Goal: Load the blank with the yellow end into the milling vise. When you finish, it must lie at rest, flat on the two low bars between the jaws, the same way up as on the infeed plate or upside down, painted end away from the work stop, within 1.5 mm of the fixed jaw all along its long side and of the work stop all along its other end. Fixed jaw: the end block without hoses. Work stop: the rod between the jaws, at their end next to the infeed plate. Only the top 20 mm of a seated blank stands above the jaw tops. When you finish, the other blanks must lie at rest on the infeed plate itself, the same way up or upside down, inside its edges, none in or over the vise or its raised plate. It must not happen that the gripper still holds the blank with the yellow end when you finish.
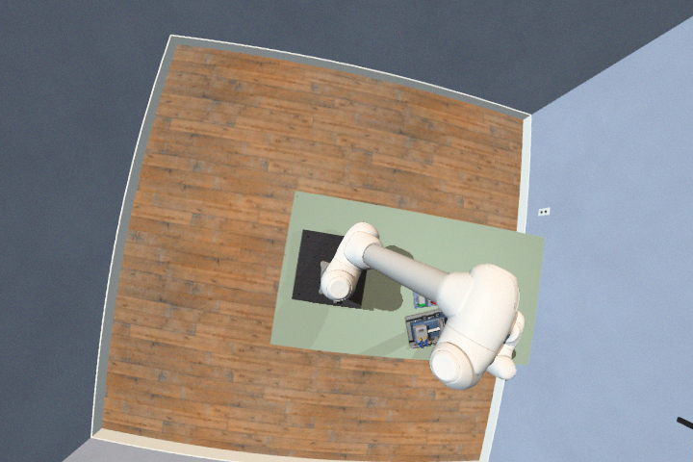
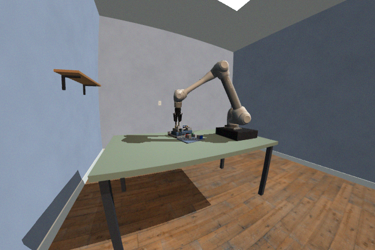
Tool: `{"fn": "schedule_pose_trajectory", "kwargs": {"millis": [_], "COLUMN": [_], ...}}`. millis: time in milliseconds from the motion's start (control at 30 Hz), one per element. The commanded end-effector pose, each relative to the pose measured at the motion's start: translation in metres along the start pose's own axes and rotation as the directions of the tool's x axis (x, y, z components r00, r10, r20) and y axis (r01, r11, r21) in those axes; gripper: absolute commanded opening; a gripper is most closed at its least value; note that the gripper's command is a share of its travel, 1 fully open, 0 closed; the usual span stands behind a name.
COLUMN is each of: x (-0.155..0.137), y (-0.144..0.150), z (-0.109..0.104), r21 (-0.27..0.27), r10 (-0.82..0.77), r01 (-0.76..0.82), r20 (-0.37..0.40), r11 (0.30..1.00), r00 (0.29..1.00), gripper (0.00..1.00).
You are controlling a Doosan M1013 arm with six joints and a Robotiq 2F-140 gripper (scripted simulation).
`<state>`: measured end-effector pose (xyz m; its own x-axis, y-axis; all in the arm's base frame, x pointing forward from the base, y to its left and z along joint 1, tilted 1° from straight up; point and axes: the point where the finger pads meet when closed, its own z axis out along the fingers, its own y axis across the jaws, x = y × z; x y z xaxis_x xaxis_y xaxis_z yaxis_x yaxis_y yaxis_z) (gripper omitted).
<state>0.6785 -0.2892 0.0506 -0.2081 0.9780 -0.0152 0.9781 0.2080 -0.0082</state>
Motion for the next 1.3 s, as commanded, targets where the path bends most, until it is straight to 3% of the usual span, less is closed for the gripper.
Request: {"fn": "schedule_pose_trajectory", "kwargs": {"millis": [0, 1267], "x": [0.0, 0.0], "y": [0.0, 0.0], "z": [-0.0001, 0.0033], "r21": [0.0, 0.0], "r10": [0.0, 0.0], "r01": [0.0, 0.0], "r20": [0.0, 0.0], "r11": [1.0, 1.0], "r00": [1.0, 1.0], "gripper": [0.0, 0.0]}}
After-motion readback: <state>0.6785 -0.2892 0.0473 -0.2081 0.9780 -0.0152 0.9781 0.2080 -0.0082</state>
